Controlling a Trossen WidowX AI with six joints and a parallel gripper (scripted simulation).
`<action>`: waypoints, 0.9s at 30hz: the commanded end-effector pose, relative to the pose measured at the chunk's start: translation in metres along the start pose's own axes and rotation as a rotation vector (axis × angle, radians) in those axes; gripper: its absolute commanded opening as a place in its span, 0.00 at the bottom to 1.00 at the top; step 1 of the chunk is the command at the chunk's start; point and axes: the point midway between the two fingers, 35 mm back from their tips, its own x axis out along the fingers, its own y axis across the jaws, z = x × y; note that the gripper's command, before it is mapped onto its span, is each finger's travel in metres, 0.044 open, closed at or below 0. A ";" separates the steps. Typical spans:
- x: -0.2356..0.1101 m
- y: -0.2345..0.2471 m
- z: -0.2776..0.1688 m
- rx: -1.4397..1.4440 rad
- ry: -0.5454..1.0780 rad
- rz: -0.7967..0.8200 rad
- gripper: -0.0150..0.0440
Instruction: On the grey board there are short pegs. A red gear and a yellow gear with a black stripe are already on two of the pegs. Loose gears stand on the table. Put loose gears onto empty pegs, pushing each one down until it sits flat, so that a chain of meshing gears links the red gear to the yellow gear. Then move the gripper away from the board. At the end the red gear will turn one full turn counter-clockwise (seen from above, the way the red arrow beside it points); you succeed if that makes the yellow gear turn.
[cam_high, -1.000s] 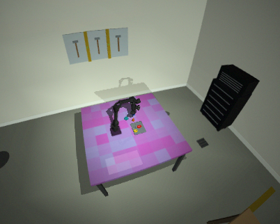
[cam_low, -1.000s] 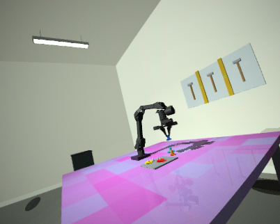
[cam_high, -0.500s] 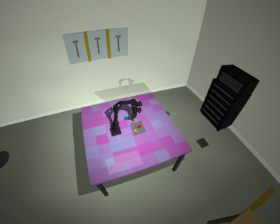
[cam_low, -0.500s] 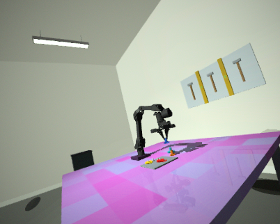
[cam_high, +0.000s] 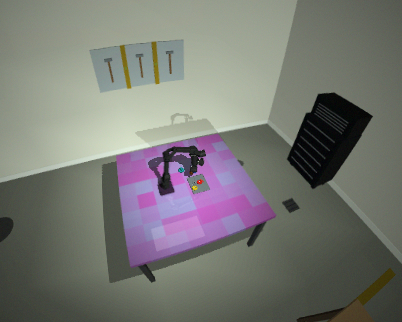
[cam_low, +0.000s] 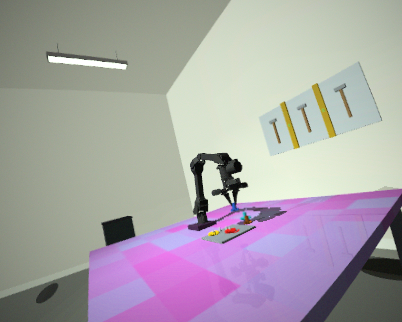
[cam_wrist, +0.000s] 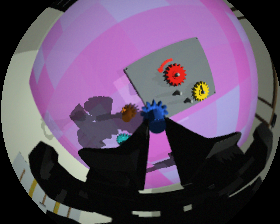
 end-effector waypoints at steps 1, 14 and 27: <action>0.005 -0.010 0.002 -0.003 0.002 -0.005 0.25; 0.018 -0.039 0.009 -0.004 0.002 -0.007 0.25; 0.031 -0.069 0.012 -0.006 0.003 -0.007 0.25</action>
